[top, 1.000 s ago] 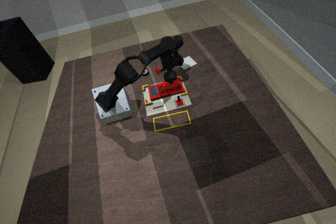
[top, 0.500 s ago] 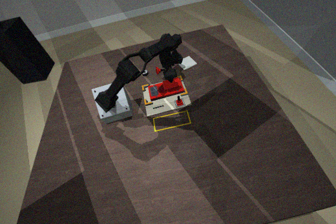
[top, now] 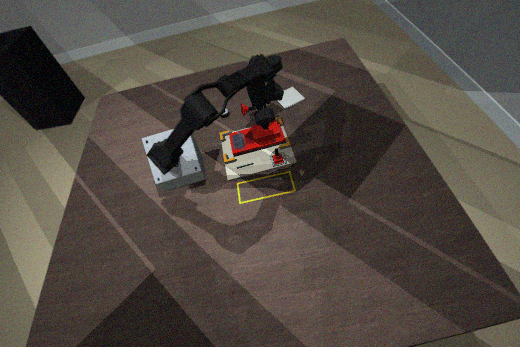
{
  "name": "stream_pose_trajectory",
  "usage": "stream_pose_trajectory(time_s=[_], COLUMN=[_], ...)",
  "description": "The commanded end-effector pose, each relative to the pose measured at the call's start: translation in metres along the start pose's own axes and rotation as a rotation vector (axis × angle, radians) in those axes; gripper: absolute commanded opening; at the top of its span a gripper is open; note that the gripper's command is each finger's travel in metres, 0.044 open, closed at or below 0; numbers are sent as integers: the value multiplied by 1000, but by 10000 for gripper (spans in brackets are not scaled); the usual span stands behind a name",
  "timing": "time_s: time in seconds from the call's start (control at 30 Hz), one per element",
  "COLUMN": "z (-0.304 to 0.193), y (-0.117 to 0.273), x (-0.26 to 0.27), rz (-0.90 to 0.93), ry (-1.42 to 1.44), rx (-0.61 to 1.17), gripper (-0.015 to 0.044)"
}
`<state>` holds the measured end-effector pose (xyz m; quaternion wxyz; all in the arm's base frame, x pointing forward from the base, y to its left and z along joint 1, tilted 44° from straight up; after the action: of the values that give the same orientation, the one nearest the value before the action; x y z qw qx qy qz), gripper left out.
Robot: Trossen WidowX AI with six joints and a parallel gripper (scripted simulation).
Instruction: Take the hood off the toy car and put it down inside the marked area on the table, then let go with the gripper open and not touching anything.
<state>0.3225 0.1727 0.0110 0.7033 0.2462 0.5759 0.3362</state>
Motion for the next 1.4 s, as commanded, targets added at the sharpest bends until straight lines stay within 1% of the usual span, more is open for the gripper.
stream_pose_trajectory(time_s=[0.0, 1.37], z=[-1, 0], y=[-3, -28], x=[0, 0], rz=[-4, -5], ry=[5, 5], rx=[-1, -1], gripper=[440, 440])
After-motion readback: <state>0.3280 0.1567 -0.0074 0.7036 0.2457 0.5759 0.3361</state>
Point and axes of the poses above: the point midway between the two fingers, 35 mm back from their tips, its own y axis back along the fingers, its own x axis across the jaws, z = x × y, the point moved 4 cm from there along y, back along the fingers, and after that the axes turned 14 degrees about -y, right-handed, at the moved point
